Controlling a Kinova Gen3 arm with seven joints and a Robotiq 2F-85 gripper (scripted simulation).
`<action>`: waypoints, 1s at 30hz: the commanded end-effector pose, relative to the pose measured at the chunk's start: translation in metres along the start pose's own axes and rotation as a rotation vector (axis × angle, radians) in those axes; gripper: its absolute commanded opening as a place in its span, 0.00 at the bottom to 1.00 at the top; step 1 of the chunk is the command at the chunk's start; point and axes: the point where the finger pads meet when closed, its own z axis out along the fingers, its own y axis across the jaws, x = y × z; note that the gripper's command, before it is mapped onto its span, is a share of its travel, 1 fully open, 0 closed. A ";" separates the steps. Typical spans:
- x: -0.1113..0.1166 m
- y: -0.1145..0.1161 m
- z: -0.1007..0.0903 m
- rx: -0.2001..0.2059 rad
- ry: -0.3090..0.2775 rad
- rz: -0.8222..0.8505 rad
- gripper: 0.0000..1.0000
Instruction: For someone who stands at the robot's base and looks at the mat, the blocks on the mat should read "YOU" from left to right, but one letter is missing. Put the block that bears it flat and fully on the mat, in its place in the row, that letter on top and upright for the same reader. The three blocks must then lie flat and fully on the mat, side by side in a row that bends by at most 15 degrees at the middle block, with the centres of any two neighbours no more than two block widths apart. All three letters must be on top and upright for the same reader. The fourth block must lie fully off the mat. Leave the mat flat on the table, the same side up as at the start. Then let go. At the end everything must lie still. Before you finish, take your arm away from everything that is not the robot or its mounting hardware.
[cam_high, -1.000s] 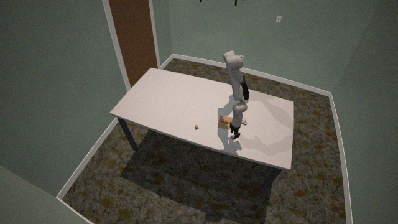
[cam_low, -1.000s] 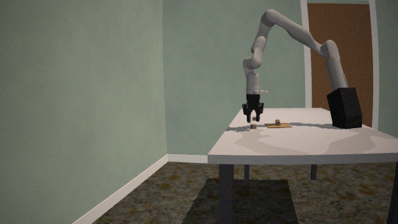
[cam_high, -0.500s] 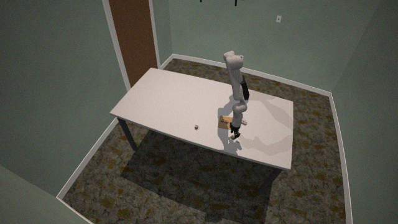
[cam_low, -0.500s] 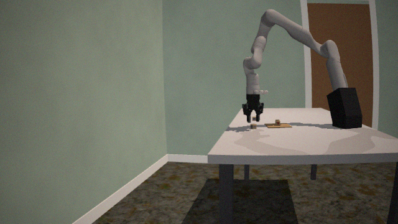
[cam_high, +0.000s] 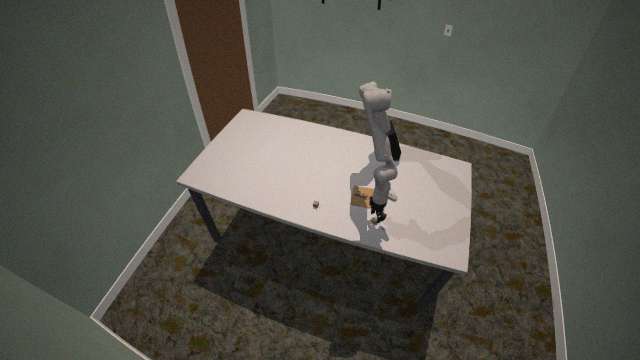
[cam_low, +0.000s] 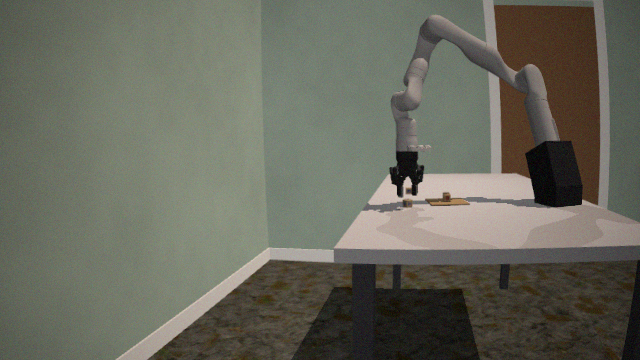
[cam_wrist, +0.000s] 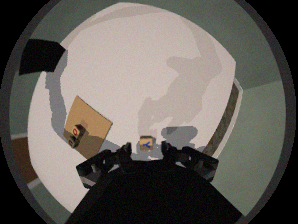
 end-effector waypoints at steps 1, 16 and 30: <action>0.000 0.001 -0.001 -0.002 -0.001 0.000 0.62; 0.000 0.001 0.003 -0.002 -0.001 0.000 0.62; 0.000 0.001 0.025 -0.002 -0.001 0.000 0.62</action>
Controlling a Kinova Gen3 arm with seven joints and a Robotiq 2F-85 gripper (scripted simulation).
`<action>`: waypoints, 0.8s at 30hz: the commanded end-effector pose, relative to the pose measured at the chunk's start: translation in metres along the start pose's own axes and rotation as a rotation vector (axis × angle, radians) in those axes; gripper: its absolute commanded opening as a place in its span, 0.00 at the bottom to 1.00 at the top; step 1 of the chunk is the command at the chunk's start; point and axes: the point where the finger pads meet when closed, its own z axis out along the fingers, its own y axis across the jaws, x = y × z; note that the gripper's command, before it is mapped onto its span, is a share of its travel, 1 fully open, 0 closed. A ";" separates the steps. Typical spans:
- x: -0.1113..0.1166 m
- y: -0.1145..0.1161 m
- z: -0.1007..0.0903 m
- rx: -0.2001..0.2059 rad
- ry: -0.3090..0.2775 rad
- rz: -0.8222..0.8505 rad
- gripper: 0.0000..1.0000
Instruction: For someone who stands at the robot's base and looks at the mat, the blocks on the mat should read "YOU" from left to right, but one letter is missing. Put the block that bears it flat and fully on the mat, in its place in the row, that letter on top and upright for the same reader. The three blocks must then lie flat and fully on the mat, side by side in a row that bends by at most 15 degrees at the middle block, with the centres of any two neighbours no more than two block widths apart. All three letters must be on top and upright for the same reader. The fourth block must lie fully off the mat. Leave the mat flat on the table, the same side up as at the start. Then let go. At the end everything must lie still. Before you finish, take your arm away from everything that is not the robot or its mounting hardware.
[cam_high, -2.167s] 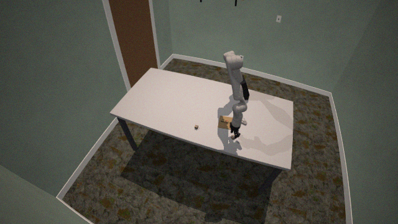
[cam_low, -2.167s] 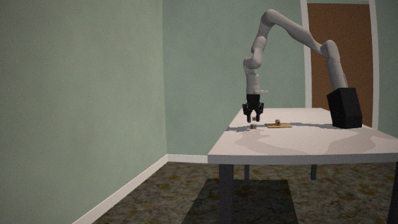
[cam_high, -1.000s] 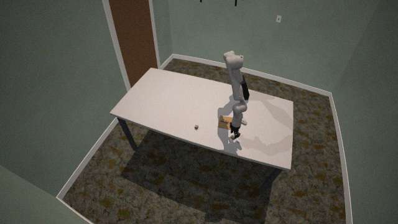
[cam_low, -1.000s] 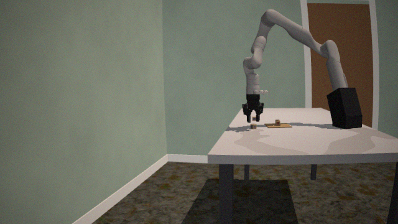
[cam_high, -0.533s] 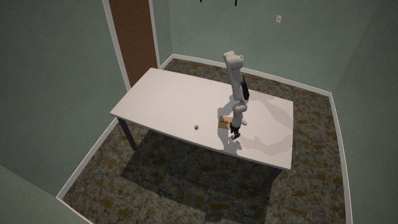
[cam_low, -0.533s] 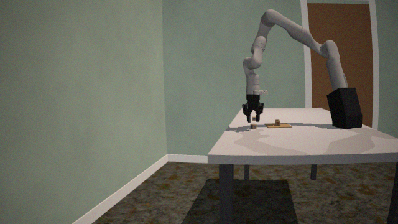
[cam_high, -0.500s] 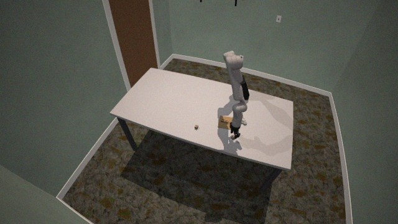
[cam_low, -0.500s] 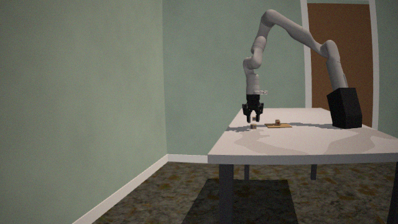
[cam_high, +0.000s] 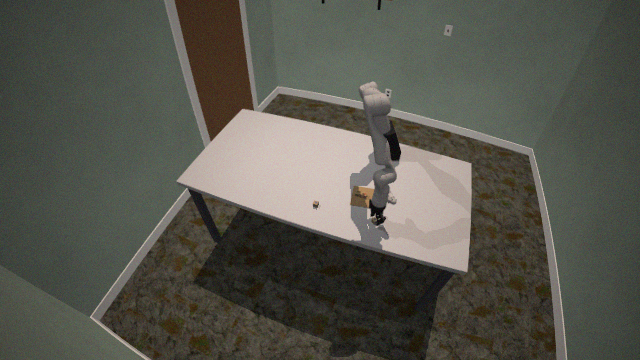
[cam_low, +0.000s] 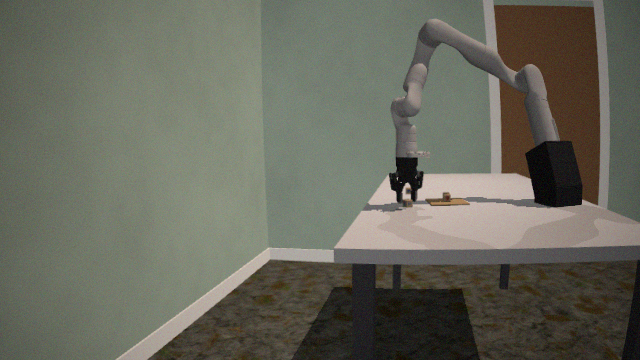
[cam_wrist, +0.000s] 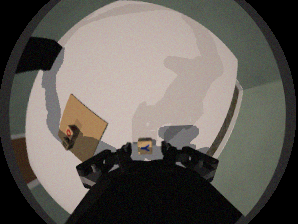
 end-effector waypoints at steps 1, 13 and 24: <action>0.001 -0.001 0.006 0.004 0.001 0.000 0.62; 0.001 -0.001 0.011 0.004 0.001 0.000 0.62; 0.001 -0.001 0.011 0.004 0.001 0.000 0.62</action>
